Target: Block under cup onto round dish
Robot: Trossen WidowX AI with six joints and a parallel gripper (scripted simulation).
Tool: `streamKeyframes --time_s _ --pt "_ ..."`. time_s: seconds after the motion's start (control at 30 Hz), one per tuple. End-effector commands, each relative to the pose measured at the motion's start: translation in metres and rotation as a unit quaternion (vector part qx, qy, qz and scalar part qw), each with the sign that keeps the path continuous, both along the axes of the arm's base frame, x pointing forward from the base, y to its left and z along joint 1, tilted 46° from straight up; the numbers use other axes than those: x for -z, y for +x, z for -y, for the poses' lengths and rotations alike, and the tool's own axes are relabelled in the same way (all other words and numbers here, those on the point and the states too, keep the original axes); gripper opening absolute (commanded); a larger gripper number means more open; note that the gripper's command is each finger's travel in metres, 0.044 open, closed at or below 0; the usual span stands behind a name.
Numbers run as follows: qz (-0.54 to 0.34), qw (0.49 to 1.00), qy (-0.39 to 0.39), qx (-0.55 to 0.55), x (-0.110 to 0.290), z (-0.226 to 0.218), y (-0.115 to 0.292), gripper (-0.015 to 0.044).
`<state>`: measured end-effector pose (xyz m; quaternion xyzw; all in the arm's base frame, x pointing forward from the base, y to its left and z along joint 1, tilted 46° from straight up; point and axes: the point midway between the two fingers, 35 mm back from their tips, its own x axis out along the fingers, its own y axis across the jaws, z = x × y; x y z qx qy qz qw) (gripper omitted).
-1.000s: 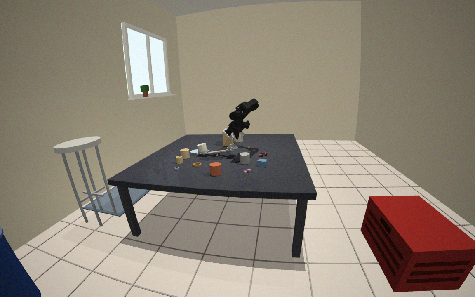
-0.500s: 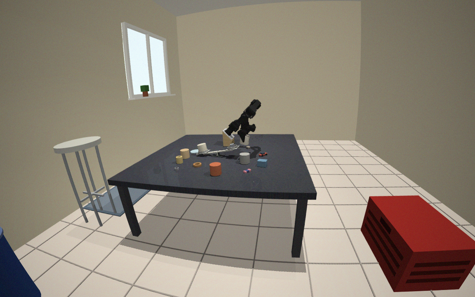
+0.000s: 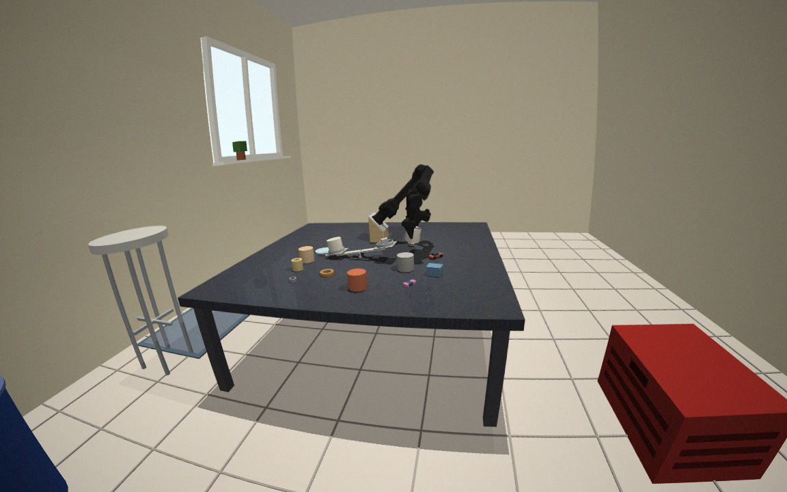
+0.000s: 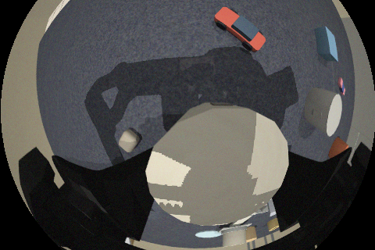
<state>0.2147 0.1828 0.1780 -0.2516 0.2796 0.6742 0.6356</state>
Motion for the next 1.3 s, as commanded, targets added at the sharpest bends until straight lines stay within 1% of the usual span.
streamKeyframes --time_s 0.0,0.2,0.53,1.1,1.27 --pt "0.002 1.0 0.003 0.003 -0.001 -0.005 -0.01 0.0" --pt "0.001 1.0 0.005 0.003 0.002 -0.01 -0.015 0.0" --pt "0.001 1.0 0.007 0.003 0.025 -0.035 -0.017 0.0" --pt "0.001 1.0 0.007 0.003 0.039 -0.051 -0.019 0.0" --pt "0.003 1.0 0.01 0.0 0.035 -0.048 -0.019 0.0131"
